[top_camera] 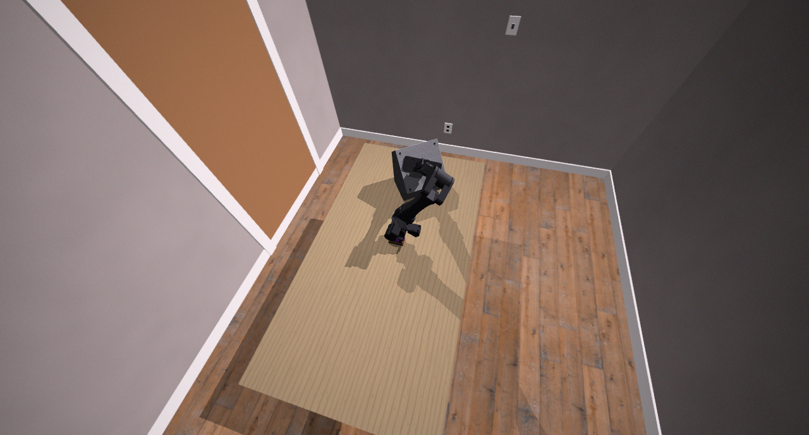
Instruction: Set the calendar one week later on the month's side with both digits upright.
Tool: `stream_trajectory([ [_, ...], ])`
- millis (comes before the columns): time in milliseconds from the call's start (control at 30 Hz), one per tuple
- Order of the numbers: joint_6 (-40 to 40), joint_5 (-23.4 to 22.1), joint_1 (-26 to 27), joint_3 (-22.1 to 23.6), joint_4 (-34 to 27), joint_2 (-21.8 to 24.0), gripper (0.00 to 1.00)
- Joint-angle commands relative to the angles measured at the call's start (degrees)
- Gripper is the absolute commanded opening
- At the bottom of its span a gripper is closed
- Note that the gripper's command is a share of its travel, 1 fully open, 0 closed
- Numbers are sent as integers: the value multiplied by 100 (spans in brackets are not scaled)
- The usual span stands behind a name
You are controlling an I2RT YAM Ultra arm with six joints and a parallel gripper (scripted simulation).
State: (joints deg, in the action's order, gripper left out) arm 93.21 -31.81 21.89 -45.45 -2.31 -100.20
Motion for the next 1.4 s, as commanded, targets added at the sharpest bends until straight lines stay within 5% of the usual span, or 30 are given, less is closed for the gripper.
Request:
stream_trajectory([
  [0, -8, -6, 16, -16, 7, 26, 27],
  [533, 55, -40, 79, -2, -134, 148, 27],
  [733, 278, -158, 301, 15, -636, 546, 27],
  [1067, 1165, -558, 1126, -240, -2488, 1630, 27],
  [1367, 1261, -595, 1210, -286, -2672, 1709, 27],
])
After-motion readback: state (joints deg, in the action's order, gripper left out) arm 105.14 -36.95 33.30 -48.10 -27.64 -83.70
